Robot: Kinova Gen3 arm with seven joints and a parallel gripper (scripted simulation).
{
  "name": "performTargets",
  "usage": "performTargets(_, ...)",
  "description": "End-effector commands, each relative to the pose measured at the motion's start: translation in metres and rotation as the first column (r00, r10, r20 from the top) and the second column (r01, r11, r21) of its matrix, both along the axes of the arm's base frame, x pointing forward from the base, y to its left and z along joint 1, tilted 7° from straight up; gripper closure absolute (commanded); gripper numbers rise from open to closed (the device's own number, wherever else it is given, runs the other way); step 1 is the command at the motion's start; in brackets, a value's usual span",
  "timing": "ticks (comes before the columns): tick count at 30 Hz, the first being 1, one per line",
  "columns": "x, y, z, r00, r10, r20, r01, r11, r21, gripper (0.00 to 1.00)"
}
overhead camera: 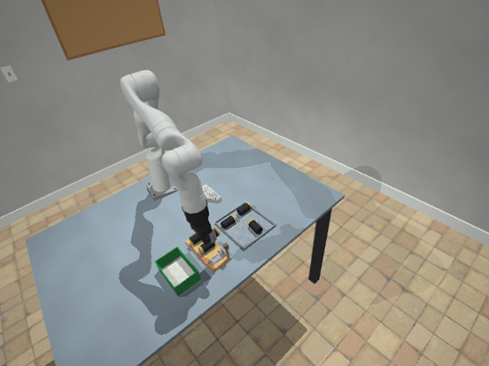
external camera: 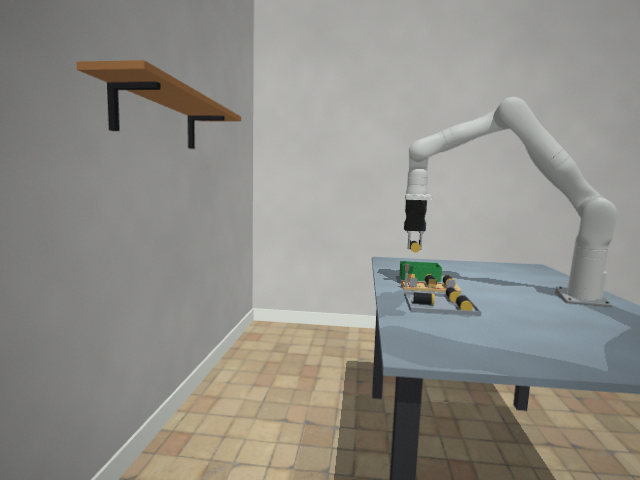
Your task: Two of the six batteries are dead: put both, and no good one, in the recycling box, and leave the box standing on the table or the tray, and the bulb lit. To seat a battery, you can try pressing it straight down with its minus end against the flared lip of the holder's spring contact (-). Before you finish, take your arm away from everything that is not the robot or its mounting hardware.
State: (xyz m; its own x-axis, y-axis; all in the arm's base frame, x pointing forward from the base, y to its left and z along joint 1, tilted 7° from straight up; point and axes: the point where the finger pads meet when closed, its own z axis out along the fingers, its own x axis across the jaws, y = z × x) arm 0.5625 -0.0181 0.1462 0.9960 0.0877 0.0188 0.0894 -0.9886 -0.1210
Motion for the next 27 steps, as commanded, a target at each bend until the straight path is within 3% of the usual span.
performTargets(1, 0.001, 0.0, 0.001, 1.0, -0.001, 0.003, 0.001, 1.0, 0.0, 0.43)
performTargets(13, 0.001, 0.0, -0.004, 1.0, -0.001, 0.003, 0.001, 1.0, 0.0, 0.43)
performTargets(23, 0.001, 0.008, -0.066, 1.0, -0.001, 0.003, 0.001, 1.0, 0.0, 0.43)
performTargets(27, 0.001, 0.009, -0.073, 1.0, -0.001, 0.003, 0.001, 1.0, 0.0, 0.43)
